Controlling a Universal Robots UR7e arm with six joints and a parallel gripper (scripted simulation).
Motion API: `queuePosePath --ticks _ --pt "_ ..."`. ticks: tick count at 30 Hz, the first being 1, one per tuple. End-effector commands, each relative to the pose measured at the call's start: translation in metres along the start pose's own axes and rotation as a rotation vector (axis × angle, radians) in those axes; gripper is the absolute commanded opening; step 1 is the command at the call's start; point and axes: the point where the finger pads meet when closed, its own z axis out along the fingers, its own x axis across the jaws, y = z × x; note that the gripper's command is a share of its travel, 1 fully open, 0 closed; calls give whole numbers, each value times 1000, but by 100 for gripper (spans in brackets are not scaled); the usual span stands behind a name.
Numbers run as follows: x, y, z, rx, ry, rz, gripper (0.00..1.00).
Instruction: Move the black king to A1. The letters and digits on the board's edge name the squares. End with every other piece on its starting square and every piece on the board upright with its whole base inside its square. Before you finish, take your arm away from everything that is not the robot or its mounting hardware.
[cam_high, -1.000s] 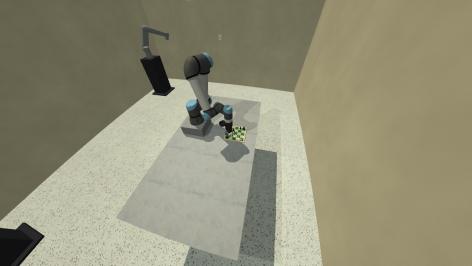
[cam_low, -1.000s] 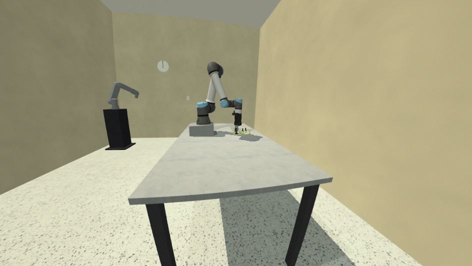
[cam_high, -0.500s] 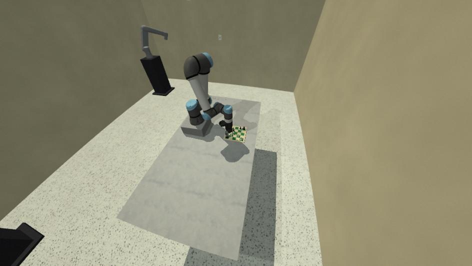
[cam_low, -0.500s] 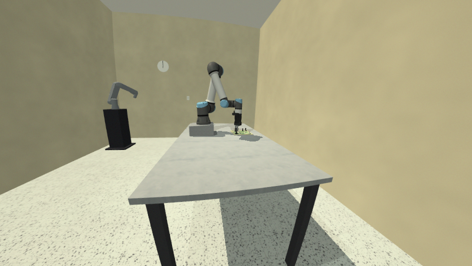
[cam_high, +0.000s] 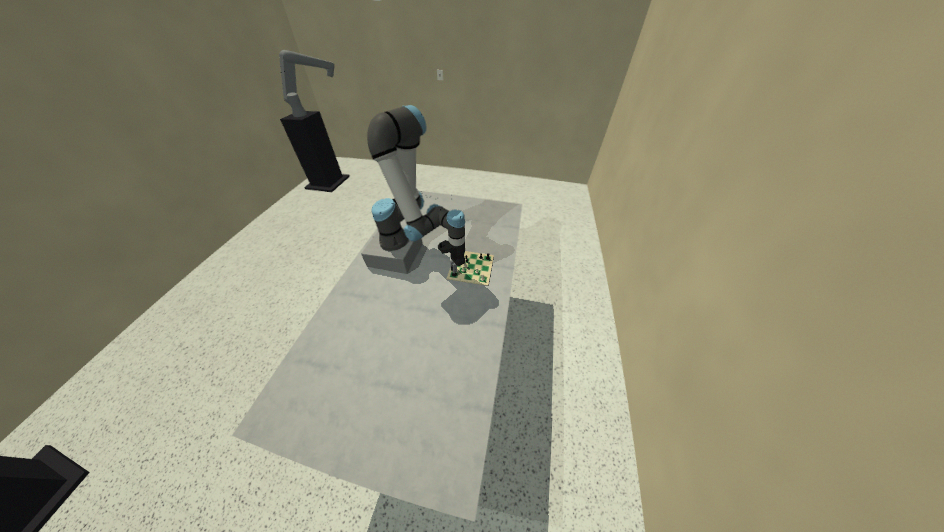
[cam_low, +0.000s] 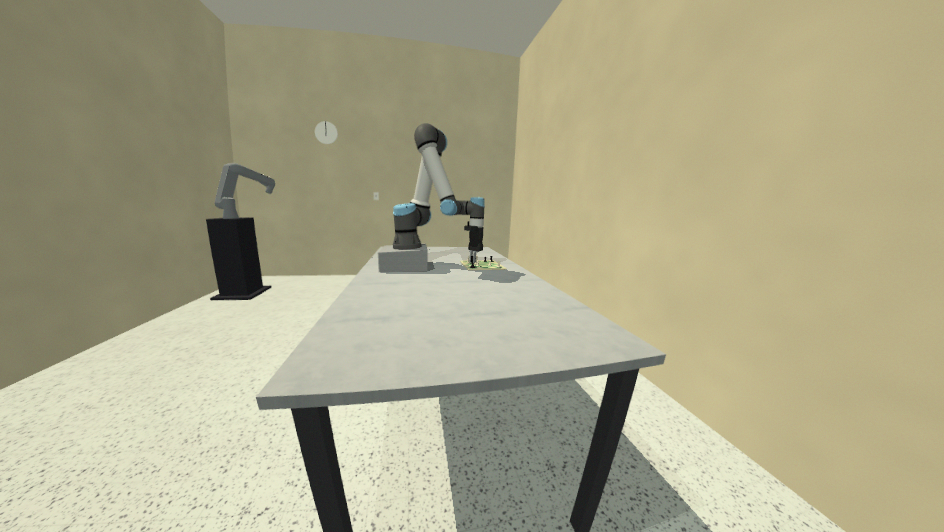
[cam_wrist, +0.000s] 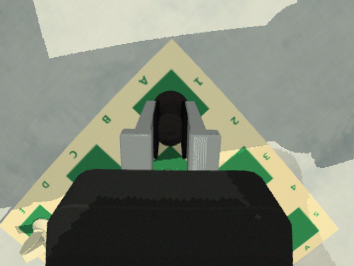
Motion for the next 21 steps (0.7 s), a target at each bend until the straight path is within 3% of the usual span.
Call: queuePosePath --ticks 1,2,4,5,9,10,12,13,15,16,21 --pt "2 -1 1 1 4 1 0" --pt "2 -1 1 1 4 1 16" --pt "2 -1 1 1 4 1 16" --pt "2 -1 1 1 4 1 32" --pt "2 -1 1 1 4 1 32" --pt "2 -1 1 1 4 1 48" --pt "2 -1 1 1 4 1 48" --pt "2 -1 1 1 4 1 63" --pt "2 -1 1 1 4 1 63" --pt "2 -1 1 1 4 1 79" --pt "2 -1 1 1 4 1 79"
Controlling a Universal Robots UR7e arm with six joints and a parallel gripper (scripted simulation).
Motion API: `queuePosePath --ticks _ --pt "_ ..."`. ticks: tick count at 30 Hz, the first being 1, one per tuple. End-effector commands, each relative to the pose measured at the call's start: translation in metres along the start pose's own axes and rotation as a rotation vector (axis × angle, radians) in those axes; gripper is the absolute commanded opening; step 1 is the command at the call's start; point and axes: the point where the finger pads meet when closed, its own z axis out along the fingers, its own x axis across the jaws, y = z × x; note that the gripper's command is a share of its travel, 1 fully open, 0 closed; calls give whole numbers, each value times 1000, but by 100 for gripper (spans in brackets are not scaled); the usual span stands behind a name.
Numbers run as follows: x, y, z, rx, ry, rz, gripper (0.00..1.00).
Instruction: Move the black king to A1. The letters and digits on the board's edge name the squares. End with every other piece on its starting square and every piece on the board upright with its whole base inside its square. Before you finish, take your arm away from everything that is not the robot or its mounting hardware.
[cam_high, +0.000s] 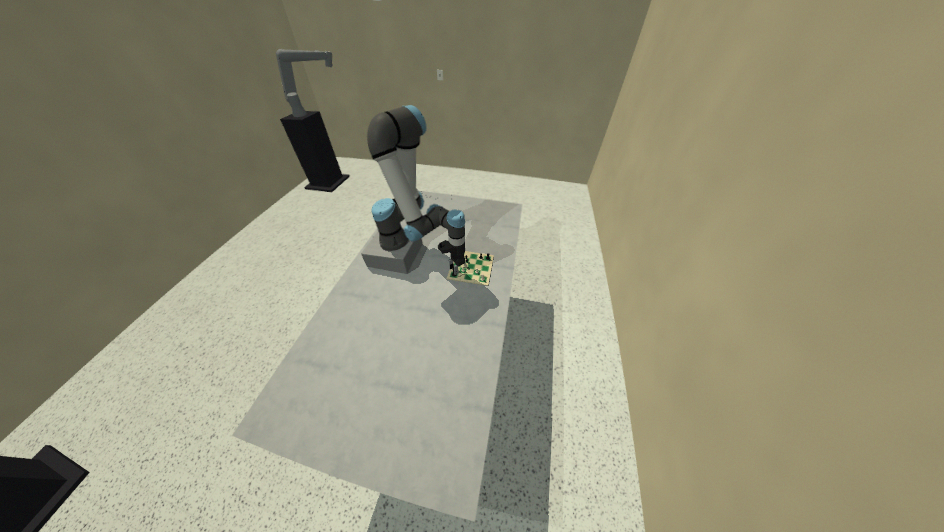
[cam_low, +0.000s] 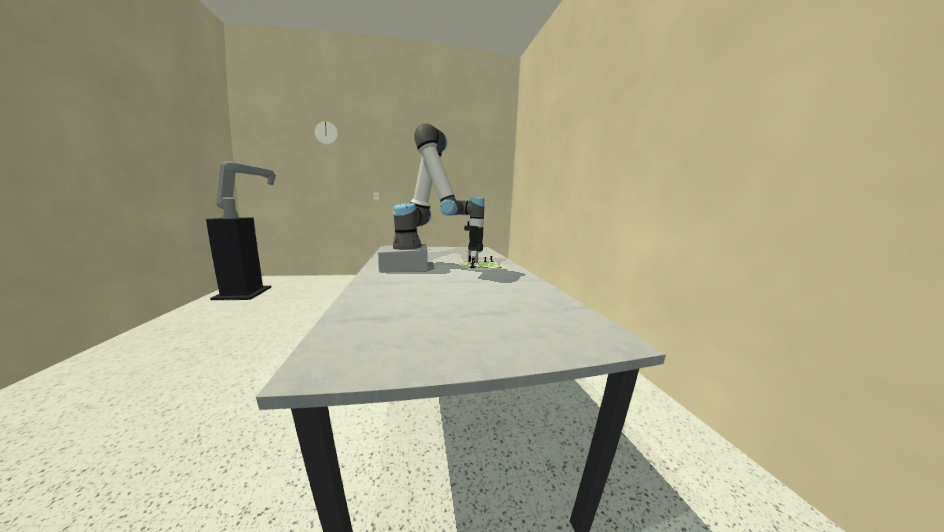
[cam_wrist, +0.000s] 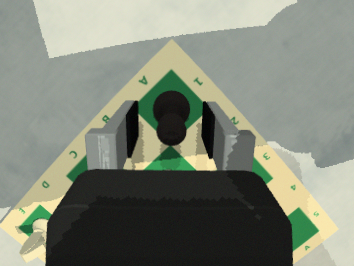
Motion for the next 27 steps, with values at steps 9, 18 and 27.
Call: queuePosePath --ticks 9,18,27 --pt "1 -1 -1 1 2 1 79" --pt "-1 0 -23 0 -3 1 79" --pt "-1 0 -54 0 -3 0 79"
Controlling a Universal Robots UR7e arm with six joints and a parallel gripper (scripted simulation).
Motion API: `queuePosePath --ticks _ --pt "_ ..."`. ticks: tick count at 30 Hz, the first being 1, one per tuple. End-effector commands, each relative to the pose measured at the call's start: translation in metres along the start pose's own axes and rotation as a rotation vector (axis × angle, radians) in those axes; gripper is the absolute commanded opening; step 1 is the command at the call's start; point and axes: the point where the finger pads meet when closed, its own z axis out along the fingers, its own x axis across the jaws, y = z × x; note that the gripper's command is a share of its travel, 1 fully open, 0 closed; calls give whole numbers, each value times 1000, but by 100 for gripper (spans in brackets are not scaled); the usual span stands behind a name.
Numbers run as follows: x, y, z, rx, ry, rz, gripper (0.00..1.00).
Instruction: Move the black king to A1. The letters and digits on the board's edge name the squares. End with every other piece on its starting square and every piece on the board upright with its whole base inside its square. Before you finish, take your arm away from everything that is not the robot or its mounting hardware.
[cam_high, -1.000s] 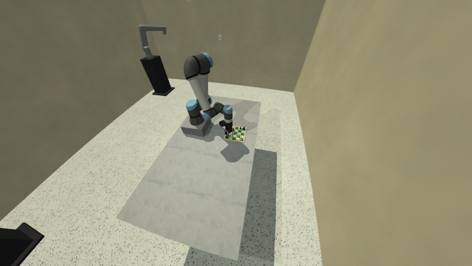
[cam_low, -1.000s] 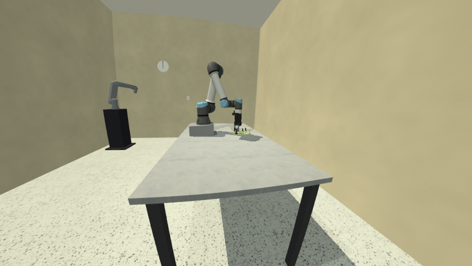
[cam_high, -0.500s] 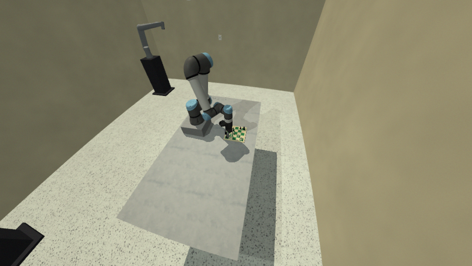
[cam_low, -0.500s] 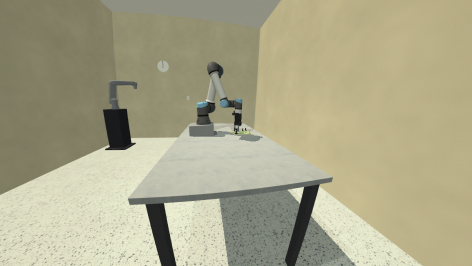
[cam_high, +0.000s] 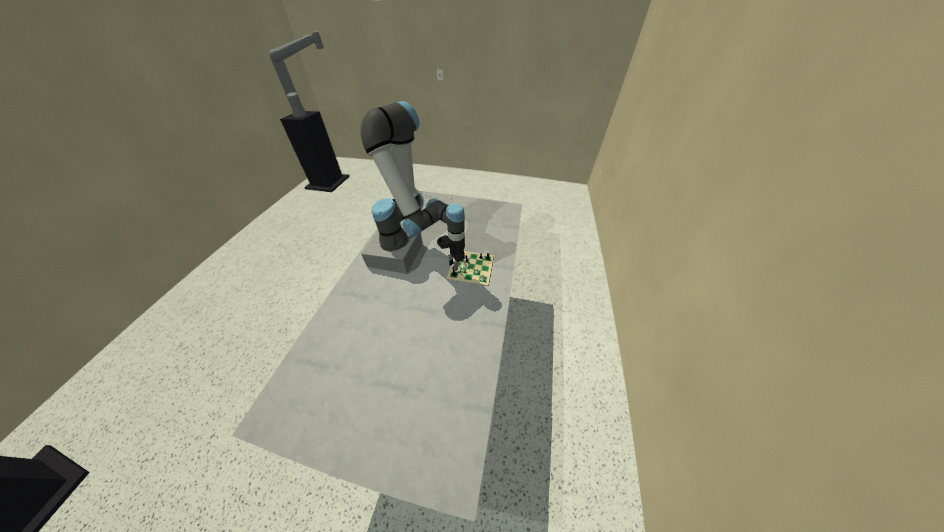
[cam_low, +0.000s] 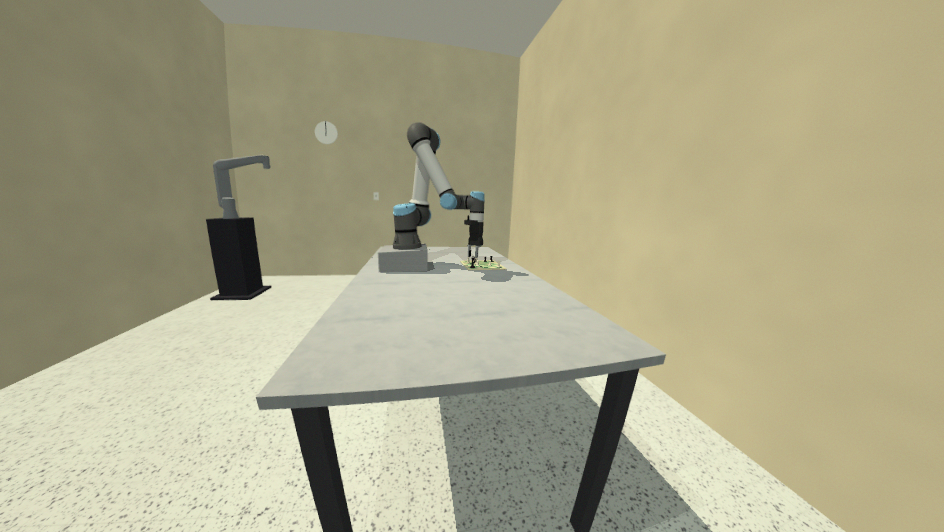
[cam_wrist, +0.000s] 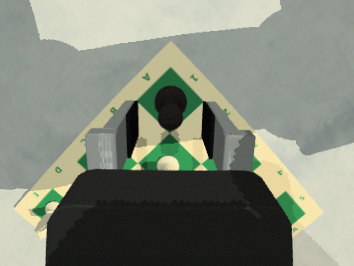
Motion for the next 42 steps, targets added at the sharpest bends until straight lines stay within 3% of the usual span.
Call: queuePosePath --ticks 1,9,17,18,42 --pt "-2 1 -30 0 -2 0 79" --pt "-2 1 -58 0 -2 -1 79" --pt "-2 1 -62 0 -2 0 79" --pt "-2 1 -62 0 -2 0 100" --pt "-2 1 -64 0 -2 0 100"
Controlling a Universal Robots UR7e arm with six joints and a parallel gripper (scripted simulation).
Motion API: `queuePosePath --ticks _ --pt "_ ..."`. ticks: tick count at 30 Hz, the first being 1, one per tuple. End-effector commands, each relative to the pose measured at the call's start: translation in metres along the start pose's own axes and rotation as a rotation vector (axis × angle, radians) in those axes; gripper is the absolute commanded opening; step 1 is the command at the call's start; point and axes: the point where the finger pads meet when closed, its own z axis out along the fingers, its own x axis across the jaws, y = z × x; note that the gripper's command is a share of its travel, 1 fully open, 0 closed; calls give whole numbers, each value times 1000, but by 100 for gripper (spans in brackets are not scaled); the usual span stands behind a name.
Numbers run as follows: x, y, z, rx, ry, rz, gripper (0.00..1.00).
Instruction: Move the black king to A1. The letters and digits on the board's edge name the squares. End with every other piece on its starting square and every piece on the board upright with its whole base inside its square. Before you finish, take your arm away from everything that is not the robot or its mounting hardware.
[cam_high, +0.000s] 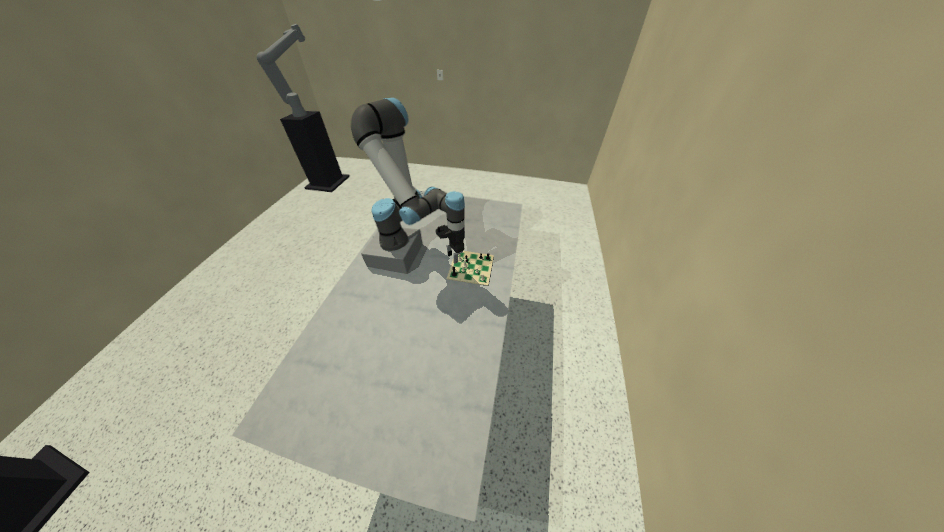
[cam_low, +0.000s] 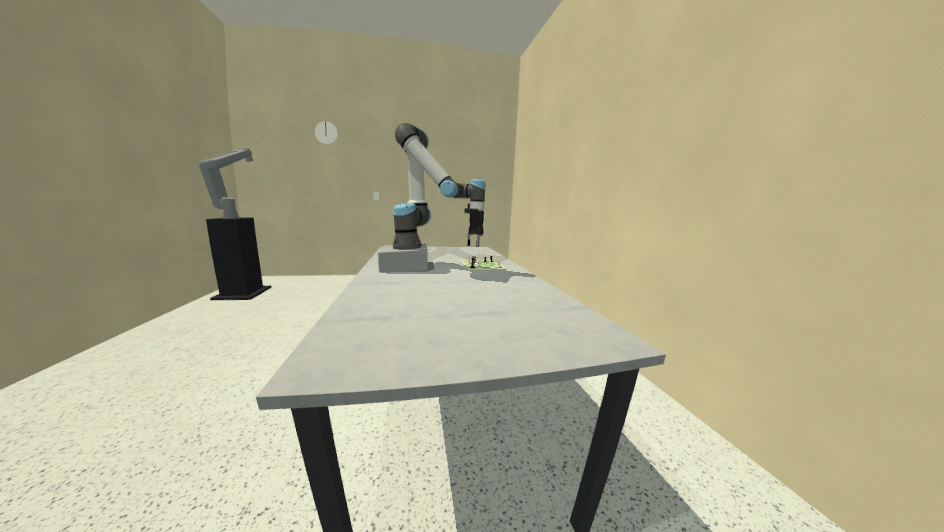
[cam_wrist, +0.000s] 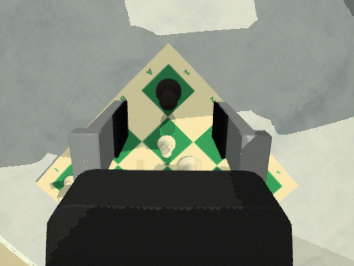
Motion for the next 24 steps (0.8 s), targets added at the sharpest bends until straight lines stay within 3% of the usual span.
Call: queuePosePath --ticks 1,7,19,24 --pt "-3 1 -6 -2 -8 -1 100" --pt "-3 1 -15 -2 -8 -1 100" --pt "-2 1 -54 -2 -8 -1 100" --pt "-2 1 -59 -2 -8 -1 100"
